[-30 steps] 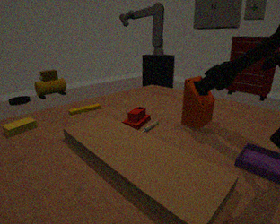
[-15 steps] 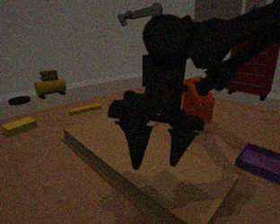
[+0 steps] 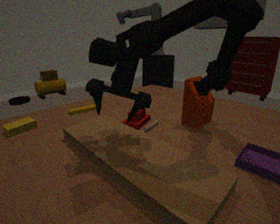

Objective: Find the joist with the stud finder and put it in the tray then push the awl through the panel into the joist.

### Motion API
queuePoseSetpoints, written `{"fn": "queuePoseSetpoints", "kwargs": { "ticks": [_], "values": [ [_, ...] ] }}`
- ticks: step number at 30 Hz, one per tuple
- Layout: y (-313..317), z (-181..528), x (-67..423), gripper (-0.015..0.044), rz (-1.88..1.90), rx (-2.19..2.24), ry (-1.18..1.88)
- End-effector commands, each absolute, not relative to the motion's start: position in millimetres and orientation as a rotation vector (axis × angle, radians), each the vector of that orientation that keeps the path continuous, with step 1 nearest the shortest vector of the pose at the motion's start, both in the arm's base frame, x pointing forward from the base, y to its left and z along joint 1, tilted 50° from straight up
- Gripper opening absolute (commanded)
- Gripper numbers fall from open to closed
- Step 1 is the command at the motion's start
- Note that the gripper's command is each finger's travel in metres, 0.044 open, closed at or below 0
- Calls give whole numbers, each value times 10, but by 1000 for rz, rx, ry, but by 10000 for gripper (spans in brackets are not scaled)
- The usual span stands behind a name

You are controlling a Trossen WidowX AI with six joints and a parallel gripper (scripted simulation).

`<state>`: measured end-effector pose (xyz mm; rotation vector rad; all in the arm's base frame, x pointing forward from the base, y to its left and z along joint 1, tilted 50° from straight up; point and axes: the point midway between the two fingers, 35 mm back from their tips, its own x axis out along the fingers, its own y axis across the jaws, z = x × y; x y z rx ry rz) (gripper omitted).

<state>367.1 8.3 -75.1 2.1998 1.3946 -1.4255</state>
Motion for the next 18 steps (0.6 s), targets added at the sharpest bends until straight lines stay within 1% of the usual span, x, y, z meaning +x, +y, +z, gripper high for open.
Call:
{"fn": "queuePoseSetpoints", "kwargs": {
  "ticks": [1, 9, 11, 18],
  "values": [
    [-177, -1090, 3227, 440, -1690, 2134, 1391],
    [-500, -1493, 2120, 440, -2226, 1903, 1497],
    [-509, -1504, 2033, 440, -2263, 1881, 1514],
    [-526, -1525, 2043, 440, -2263, 1881, 1513]
  ]
}}
